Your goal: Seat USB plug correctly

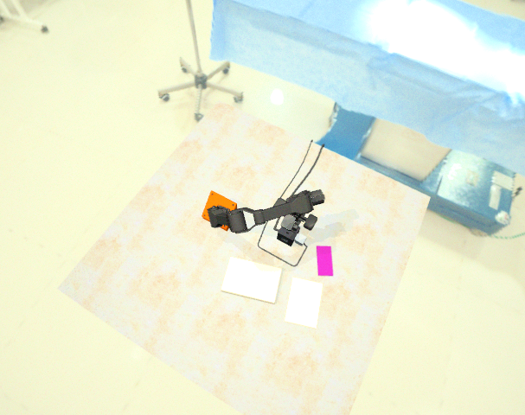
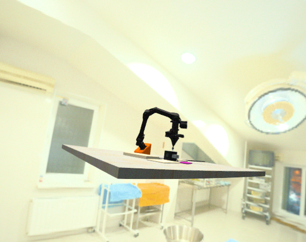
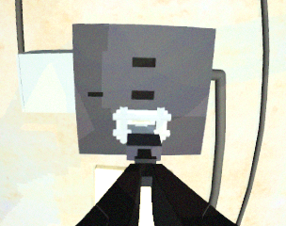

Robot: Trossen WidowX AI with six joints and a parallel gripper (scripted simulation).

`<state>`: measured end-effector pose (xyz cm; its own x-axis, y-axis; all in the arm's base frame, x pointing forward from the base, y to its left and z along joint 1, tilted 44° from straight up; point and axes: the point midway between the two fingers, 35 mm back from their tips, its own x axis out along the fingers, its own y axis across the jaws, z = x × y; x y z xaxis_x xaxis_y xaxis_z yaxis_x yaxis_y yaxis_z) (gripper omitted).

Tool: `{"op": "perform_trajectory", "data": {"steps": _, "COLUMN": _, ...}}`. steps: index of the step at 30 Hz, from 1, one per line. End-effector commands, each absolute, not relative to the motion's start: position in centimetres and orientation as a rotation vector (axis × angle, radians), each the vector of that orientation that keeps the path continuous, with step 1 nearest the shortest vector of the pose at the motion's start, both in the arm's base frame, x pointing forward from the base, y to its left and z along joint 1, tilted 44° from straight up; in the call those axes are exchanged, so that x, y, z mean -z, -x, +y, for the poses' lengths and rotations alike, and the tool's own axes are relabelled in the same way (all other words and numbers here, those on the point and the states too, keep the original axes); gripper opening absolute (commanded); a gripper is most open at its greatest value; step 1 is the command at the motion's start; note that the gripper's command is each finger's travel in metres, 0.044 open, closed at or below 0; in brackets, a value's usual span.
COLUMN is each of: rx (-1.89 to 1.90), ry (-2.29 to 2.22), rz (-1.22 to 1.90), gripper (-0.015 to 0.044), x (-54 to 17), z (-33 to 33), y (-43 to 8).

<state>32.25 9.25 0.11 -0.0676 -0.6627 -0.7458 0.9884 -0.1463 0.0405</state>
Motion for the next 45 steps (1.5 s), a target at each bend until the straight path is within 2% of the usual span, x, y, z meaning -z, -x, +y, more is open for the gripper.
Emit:
{"op": "perform_trajectory", "data": {"steps": 1, "rx": 1.584, "ry": -0.744, "rz": 0.595, "gripper": 0.0, "x": -0.04, "z": 9.28, "y": -32.24}}
{"op": "perform_trajectory", "data": {"steps": 45, "rx": 1.582, "ry": -0.742, "rz": 0.599, "gripper": 0.0, "x": 0.36, "z": 8.94, "y": -32.21}}
